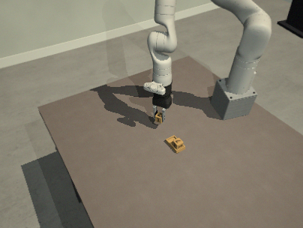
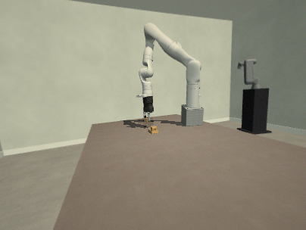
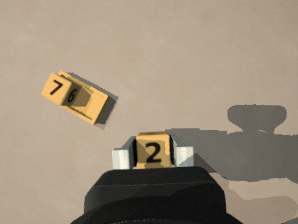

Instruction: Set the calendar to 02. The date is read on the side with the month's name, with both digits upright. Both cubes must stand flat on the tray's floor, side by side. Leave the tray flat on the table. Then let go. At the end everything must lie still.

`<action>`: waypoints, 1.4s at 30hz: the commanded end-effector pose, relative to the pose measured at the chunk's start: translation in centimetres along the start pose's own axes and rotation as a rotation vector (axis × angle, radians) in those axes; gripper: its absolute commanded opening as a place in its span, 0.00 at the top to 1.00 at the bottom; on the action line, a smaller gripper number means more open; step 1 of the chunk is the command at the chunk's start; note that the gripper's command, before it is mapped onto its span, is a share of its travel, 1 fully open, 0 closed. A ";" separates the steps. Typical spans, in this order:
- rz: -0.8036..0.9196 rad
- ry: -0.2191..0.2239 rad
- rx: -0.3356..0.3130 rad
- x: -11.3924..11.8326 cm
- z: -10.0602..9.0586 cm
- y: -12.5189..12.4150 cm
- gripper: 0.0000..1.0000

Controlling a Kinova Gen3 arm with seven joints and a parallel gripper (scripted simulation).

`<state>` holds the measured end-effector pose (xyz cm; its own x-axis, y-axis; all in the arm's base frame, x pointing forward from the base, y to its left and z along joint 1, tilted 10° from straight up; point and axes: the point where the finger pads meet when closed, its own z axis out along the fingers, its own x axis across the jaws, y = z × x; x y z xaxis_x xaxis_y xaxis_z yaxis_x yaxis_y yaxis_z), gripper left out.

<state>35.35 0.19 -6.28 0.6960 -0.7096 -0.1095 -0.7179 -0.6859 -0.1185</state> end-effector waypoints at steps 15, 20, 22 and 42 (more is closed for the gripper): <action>-0.007 -0.004 0.006 -0.5 4.1 -0.6 0.40; -0.007 -0.004 0.006 -0.5 4.5 -0.6 0.40; -0.007 -0.004 0.006 -0.5 4.6 -0.7 0.40; -0.012 -0.003 0.006 -0.5 4.6 -0.7 0.40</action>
